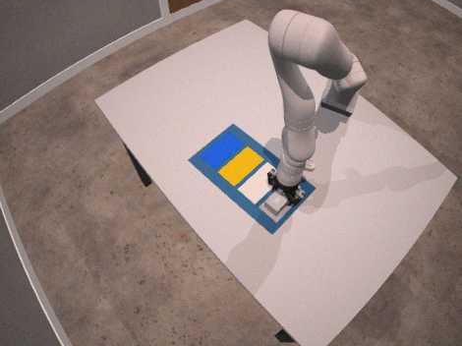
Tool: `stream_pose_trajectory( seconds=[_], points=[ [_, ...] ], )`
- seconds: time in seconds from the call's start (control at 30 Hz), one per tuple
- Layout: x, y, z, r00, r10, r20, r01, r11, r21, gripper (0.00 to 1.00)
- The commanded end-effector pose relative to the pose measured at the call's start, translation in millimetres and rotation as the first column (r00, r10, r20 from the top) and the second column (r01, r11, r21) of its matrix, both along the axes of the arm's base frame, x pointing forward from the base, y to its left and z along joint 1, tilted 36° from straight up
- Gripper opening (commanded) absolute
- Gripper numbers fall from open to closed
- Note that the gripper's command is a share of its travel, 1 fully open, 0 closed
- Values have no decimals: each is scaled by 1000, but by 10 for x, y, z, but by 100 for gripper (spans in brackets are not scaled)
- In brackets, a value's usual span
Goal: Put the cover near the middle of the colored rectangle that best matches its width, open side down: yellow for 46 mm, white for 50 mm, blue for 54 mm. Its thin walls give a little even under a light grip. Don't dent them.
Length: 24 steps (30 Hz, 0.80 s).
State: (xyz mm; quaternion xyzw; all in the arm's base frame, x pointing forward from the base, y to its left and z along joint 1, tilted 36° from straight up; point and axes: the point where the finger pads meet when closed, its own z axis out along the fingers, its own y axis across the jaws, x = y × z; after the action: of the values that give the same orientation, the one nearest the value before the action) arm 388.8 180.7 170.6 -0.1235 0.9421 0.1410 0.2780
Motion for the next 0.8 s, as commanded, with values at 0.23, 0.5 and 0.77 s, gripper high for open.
stream_pose_trajectory(
  seconds=[0.23, 0.5, 0.77],
  points=[
    [15, 19, 10, 1000, -2, 4, 2, 1000, 3, 1],
    [15, 19, 10, 1000, -2, 4, 2, 1000, 3, 1],
    [15, 19, 10, 1000, -2, 4, 2, 1000, 3, 0]
  ],
)
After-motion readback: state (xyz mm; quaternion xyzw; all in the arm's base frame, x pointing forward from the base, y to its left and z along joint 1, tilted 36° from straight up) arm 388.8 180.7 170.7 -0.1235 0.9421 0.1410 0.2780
